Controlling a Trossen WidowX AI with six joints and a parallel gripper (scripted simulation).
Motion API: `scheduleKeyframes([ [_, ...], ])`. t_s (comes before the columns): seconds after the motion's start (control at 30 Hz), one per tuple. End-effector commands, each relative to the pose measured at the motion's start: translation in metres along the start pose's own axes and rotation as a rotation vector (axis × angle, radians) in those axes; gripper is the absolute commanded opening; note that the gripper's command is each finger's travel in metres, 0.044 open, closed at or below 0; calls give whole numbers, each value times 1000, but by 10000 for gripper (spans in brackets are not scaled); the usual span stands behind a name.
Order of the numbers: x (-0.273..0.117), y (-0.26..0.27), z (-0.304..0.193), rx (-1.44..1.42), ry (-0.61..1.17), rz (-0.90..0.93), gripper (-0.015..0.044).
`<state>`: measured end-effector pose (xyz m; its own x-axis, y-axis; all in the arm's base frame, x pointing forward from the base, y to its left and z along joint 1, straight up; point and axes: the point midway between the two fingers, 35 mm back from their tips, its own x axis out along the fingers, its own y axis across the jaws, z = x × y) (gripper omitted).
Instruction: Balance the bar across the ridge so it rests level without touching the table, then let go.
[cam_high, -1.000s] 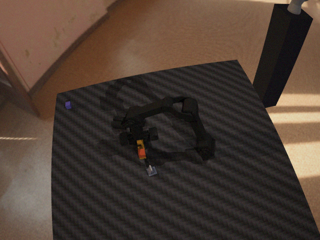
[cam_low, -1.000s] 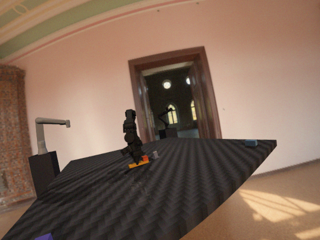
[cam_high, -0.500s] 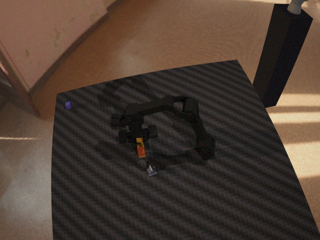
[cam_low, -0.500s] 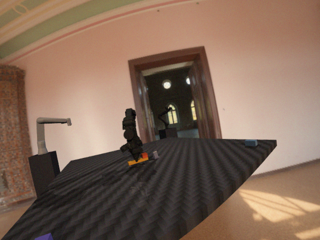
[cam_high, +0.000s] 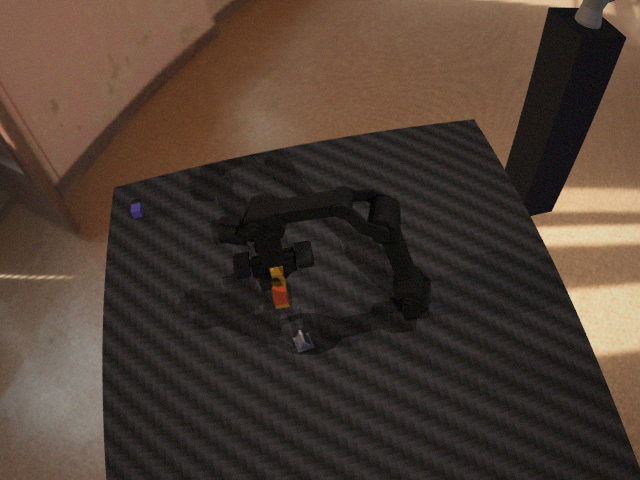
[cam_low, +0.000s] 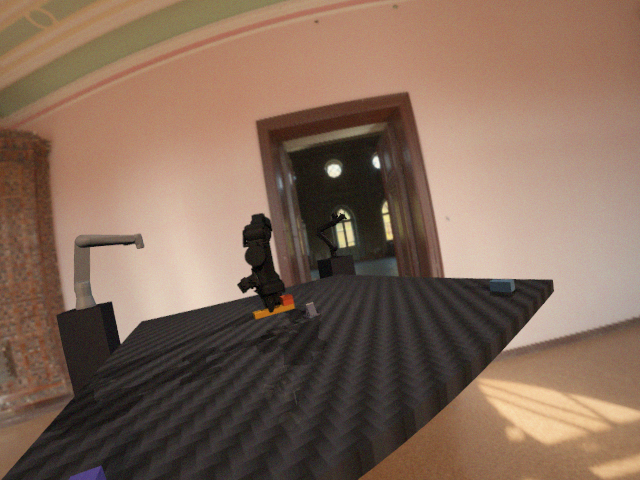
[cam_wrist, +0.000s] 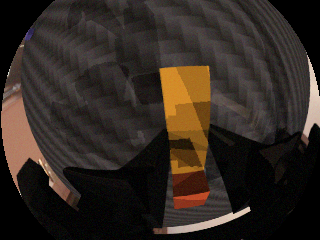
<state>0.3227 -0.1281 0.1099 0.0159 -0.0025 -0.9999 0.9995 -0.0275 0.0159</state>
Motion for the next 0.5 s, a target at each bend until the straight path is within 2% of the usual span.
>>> scheduleKeyframes([
  [0.0,-14,1,1,4,-8,14,0],
  [0.37,-36,-3,-1,11,-8,12,0],
  [0.47,-37,-3,-10,99,-7,12,0],
])
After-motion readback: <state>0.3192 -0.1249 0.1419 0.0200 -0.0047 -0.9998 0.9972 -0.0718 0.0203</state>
